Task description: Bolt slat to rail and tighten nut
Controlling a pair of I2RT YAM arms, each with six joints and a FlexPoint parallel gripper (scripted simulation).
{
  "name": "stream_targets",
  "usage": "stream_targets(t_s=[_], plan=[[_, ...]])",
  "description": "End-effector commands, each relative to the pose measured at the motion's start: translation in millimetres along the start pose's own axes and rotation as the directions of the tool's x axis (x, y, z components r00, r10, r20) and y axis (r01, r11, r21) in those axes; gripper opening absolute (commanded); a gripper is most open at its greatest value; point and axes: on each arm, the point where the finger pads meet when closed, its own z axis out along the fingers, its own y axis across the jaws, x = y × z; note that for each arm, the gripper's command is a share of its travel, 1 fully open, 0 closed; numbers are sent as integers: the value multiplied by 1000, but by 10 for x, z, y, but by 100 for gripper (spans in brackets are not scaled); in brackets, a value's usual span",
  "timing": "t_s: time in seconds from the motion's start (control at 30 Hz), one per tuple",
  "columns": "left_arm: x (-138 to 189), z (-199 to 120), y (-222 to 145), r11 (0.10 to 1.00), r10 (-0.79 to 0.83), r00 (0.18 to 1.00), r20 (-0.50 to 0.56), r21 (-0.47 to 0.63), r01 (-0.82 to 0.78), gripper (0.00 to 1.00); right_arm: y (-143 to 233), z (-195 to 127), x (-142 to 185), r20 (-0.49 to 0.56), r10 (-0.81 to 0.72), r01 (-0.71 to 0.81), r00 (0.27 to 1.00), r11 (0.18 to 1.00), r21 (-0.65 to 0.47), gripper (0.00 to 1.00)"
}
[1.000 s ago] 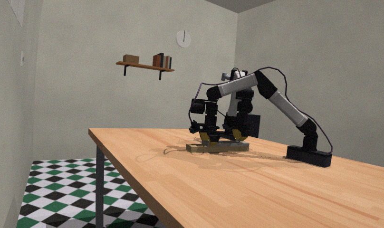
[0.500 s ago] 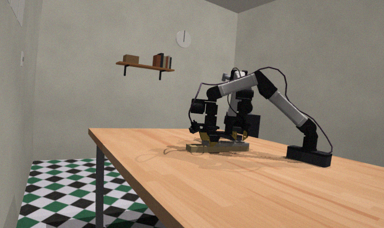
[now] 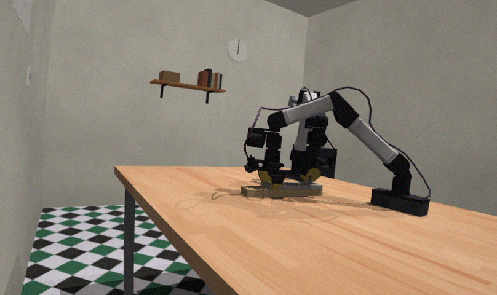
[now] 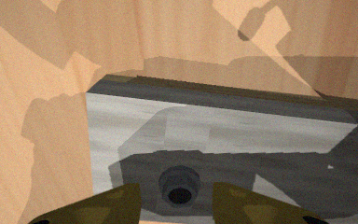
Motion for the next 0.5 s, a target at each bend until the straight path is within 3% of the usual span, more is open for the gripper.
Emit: stream_targets(t_s=[0.0, 0.2, 0.47], plan=[[-35, -69, -9, 1000, 1, 1000, 17, 9, -1, 68, -28, -218, -78, 38, -340, 339, 940, 940, 31, 36], [-35, -69, -9, 1000, 1, 1000, 17, 9, -1, 68, -23, -206, -69, 32, -633, 631, 774, 774, 47, 36], [-35, -69, -9, 1000, 1, 1000, 17, 9, -1, 68, -23, -206, -69, 32, -635, 633, 772, 772, 47, 36]])
